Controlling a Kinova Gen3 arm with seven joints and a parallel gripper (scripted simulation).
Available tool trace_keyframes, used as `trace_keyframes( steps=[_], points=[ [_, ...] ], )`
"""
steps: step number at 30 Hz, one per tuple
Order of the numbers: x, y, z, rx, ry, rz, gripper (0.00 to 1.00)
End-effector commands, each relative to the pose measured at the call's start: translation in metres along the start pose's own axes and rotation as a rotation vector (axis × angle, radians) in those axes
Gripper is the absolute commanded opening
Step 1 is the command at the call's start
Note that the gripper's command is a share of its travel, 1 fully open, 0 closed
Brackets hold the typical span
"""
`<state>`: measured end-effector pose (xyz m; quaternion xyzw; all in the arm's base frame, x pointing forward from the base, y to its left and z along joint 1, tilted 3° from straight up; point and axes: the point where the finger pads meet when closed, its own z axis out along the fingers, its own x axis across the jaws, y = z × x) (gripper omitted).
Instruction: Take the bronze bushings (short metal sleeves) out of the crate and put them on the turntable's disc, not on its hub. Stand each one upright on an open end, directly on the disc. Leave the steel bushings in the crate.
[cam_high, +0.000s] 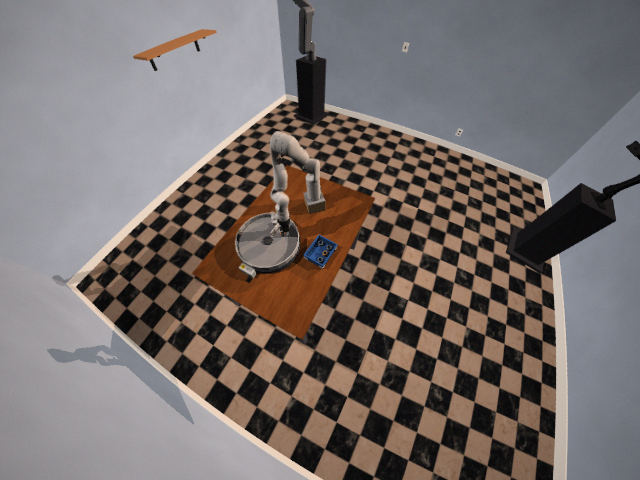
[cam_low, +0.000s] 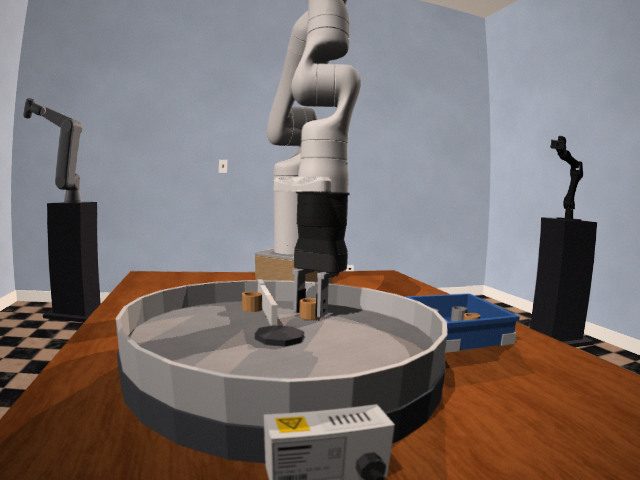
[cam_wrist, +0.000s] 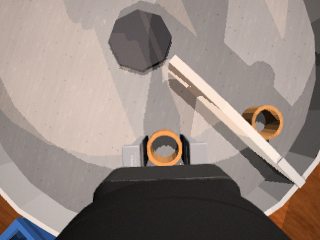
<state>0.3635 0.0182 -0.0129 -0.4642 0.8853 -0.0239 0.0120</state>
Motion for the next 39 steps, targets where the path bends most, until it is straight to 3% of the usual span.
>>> trace_keyframes(
  steps=[1,16,17,39],
  points=[
    [-0.0004,-0.0003,-0.0004,0.001,-0.001,0.0,0.0],
    [-0.0004,-0.0003,-0.0004,0.001,-0.001,0.0,0.0],
    [-0.0004,-0.0003,-0.0004,0.001,-0.001,0.0,0.78],
    [-0.0004,-0.0003,-0.0004,0.001,-0.001,0.0,0.78]
  ],
)
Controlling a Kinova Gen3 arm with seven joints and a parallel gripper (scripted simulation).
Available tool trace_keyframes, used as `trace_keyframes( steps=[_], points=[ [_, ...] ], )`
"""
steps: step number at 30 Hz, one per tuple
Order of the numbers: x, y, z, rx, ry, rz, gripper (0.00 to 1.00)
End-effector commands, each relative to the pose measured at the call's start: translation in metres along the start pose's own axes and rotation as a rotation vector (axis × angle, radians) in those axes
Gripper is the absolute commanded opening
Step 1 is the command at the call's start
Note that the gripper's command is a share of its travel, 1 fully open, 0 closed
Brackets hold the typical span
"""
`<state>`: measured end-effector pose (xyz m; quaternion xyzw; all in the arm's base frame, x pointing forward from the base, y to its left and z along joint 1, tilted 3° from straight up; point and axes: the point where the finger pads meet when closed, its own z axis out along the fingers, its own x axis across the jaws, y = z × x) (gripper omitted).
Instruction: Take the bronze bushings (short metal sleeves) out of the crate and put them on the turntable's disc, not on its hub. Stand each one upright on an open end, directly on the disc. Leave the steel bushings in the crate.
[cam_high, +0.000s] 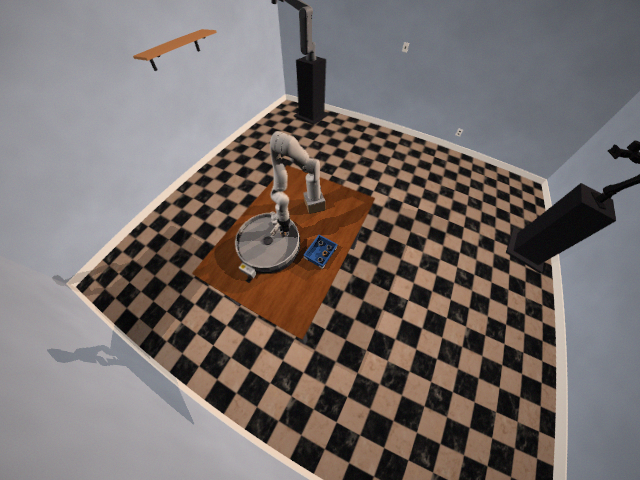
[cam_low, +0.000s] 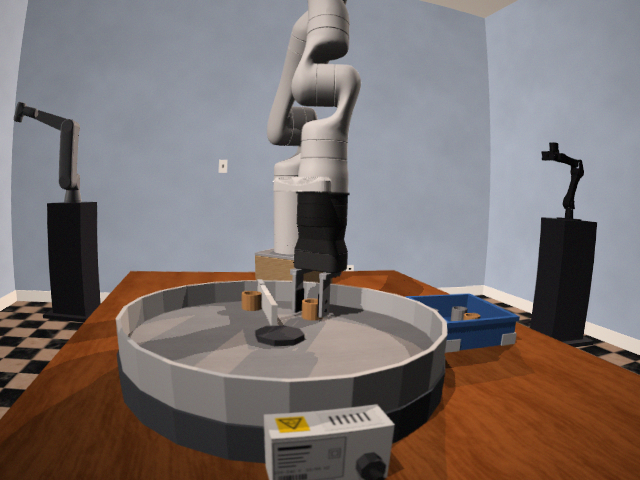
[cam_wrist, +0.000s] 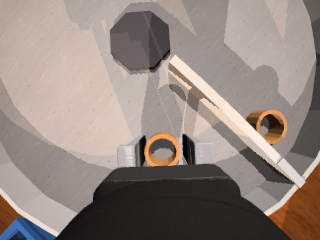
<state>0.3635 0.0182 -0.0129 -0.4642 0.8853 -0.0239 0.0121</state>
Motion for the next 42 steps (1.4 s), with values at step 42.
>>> trace_keyframes(
  steps=[42],
  points=[
    [0.0,0.0,-0.057,0.001,-0.001,0.0,0.78]
  ],
)
